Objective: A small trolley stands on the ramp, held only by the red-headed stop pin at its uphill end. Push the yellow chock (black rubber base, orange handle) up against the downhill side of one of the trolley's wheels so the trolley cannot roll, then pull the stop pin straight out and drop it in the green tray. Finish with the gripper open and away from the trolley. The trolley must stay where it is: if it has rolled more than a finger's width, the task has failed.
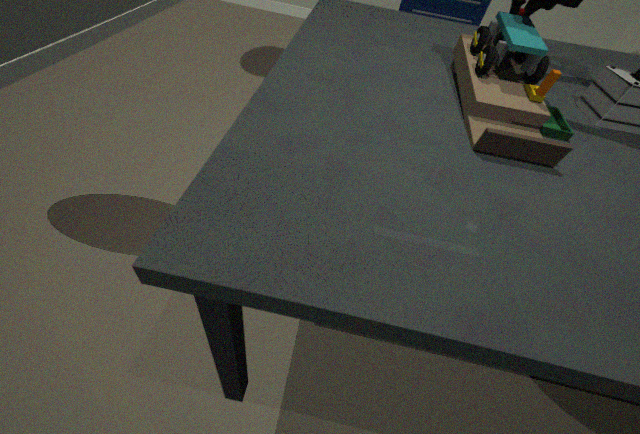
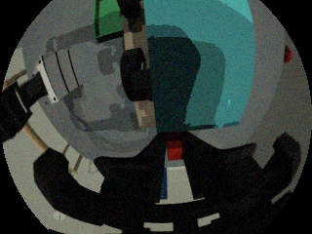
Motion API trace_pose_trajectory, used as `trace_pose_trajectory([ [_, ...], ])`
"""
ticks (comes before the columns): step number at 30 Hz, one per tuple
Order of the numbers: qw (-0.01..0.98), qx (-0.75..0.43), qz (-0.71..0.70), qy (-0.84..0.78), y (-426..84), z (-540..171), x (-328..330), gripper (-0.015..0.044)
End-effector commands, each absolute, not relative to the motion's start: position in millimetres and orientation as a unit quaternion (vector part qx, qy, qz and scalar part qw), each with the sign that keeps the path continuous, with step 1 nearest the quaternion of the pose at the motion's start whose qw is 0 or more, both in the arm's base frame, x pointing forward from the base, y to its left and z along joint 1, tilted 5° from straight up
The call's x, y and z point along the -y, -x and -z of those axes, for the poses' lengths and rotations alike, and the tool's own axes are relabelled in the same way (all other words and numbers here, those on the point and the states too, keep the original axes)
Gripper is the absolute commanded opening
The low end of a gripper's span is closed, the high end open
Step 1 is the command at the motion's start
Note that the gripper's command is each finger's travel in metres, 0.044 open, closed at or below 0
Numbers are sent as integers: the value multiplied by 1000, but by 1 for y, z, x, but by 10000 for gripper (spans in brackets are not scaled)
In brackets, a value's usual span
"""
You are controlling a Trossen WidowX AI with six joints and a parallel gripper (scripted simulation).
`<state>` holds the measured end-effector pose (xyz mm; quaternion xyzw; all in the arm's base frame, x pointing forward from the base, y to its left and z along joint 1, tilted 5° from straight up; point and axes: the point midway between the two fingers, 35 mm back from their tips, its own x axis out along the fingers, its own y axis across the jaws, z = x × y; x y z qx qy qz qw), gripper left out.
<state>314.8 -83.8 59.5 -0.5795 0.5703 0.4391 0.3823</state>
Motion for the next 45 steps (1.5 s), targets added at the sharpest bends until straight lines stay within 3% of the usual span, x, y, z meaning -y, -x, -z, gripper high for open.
trace_pose_trajectory([
  [1,384,-570,-436,581,-315,-65,83,0],
  [45,384,-570,-436,581,-316,-89,77,0],
])
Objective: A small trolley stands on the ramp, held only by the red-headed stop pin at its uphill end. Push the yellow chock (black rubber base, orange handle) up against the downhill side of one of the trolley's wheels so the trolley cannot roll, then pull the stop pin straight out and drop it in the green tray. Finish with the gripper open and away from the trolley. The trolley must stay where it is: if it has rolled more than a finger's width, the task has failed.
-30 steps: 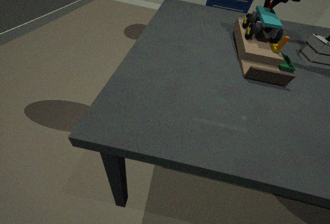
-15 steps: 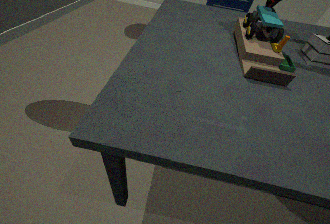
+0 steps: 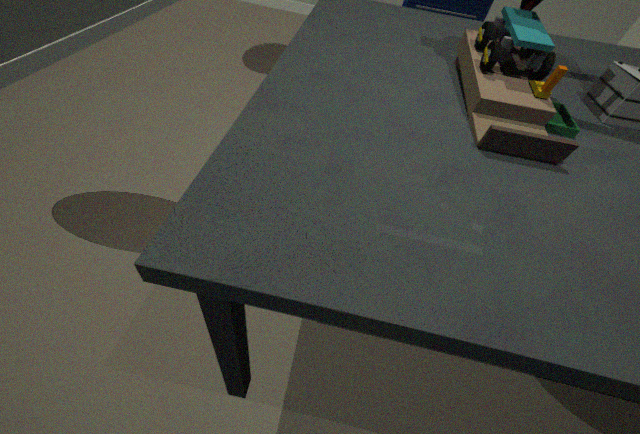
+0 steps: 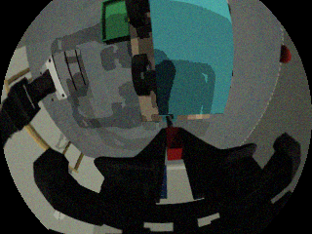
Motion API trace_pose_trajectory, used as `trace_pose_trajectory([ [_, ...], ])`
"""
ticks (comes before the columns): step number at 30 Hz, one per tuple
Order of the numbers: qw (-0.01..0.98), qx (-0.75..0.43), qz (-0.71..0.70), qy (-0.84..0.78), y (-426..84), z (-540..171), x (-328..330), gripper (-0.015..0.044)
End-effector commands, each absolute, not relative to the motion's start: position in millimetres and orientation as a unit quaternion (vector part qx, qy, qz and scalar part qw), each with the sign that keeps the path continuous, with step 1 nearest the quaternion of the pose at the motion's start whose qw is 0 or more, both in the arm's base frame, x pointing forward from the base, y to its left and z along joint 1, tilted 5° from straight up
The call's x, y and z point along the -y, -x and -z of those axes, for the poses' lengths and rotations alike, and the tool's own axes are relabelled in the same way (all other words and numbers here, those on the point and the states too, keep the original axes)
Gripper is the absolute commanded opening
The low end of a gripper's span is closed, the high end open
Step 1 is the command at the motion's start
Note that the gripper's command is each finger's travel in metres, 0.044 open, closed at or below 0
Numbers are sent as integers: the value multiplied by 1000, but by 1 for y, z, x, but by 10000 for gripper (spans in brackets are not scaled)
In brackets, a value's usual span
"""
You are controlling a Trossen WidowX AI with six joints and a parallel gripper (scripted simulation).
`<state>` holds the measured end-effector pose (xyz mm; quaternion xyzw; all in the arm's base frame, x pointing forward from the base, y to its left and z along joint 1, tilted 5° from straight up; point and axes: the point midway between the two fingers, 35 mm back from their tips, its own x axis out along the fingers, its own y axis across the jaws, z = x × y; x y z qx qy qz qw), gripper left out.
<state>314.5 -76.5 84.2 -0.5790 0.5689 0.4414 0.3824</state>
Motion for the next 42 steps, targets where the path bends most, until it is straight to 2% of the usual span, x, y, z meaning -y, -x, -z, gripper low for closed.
trace_pose_trajectory([
  [1,384,-570,-436,581,-316,-89,77,0],
  [42,383,-571,-436,581,-316,-104,107,0],
])
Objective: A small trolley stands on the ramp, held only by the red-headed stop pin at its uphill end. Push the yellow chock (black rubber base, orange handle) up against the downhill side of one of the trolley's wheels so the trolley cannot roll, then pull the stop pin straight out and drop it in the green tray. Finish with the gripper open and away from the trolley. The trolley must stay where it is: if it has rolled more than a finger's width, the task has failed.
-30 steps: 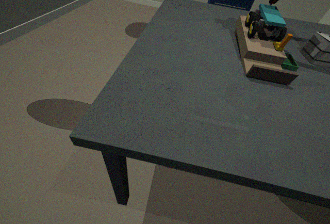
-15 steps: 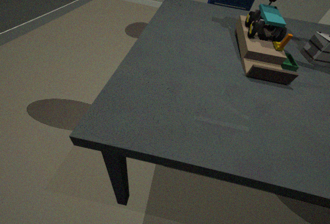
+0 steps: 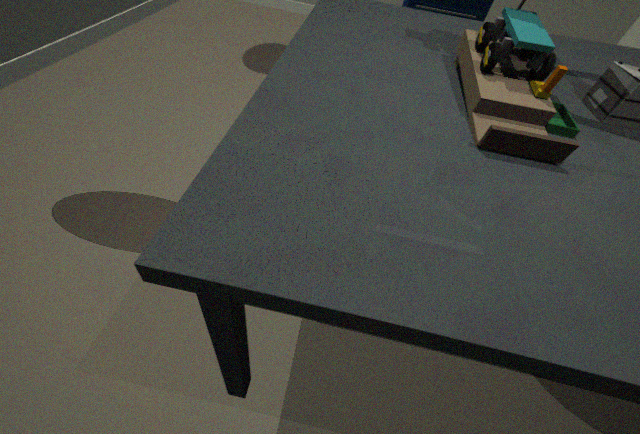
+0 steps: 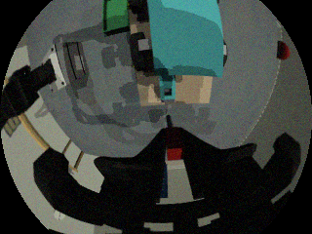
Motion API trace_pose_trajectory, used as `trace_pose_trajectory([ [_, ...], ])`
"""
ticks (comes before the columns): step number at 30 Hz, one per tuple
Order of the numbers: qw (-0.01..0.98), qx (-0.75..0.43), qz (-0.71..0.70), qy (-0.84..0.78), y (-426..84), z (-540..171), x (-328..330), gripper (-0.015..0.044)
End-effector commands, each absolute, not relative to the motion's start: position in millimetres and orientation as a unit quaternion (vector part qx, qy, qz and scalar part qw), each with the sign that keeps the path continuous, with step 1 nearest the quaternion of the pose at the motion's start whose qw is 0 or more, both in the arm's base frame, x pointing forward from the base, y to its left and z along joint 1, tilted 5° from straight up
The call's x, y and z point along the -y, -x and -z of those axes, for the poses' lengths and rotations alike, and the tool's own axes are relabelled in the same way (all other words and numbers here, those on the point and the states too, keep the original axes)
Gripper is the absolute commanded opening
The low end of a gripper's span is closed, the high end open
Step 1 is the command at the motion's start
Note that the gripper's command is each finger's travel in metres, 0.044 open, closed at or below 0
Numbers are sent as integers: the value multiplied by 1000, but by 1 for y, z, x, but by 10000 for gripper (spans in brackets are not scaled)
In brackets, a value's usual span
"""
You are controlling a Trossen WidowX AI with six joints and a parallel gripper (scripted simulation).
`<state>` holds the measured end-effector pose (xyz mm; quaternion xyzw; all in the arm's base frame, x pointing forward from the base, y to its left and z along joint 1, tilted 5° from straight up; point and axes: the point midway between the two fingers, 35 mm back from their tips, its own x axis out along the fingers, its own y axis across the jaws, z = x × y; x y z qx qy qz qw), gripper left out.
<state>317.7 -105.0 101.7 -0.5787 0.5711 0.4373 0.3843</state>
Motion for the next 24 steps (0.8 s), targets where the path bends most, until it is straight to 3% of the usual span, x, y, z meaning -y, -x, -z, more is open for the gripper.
trace_pose_trajectory([
  [1,383,-571,-436,581,-313,-103,107,0],
  [24,381,-572,-437,580,-238,-105,114,0],
])
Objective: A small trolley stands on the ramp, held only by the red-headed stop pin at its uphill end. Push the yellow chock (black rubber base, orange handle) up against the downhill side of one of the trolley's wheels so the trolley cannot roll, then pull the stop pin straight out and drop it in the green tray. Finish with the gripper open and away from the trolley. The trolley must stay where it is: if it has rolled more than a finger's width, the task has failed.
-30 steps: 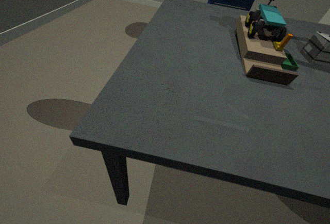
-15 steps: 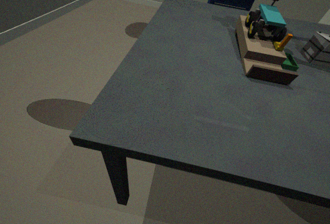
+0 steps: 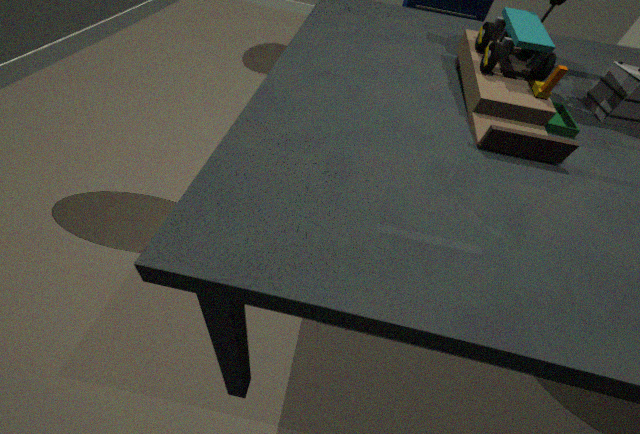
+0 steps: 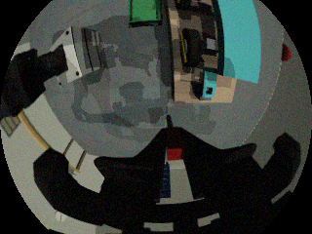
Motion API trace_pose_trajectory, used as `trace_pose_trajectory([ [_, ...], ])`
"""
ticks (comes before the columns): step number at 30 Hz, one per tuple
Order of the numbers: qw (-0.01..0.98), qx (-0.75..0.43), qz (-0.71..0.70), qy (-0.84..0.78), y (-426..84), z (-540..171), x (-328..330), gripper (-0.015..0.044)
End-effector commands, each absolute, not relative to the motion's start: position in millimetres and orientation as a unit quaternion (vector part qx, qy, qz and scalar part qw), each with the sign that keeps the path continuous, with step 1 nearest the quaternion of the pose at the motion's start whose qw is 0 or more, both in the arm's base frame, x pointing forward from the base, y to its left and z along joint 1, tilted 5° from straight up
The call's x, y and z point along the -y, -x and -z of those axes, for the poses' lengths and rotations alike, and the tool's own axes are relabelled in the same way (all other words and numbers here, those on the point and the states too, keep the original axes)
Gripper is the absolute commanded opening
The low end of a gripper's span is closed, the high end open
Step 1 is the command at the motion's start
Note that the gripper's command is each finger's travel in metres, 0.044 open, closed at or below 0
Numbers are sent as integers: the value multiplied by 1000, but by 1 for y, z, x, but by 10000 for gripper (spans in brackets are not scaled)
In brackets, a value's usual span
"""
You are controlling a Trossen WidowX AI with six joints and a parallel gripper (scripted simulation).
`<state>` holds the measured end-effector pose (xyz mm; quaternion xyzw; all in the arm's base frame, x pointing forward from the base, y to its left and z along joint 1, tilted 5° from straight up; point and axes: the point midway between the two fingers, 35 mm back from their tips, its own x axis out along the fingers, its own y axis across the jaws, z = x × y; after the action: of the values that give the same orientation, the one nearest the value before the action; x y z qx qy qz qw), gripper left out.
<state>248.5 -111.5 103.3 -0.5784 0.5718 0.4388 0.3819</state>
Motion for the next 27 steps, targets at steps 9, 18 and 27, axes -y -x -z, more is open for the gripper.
trace_pose_trajectory([
  [9,381,-572,-438,580,-235,-103,105,0],
  [18,382,-571,-438,579,-235,-95,69,0],
  [27,383,-570,-439,579,-235,-89,35,0],
])
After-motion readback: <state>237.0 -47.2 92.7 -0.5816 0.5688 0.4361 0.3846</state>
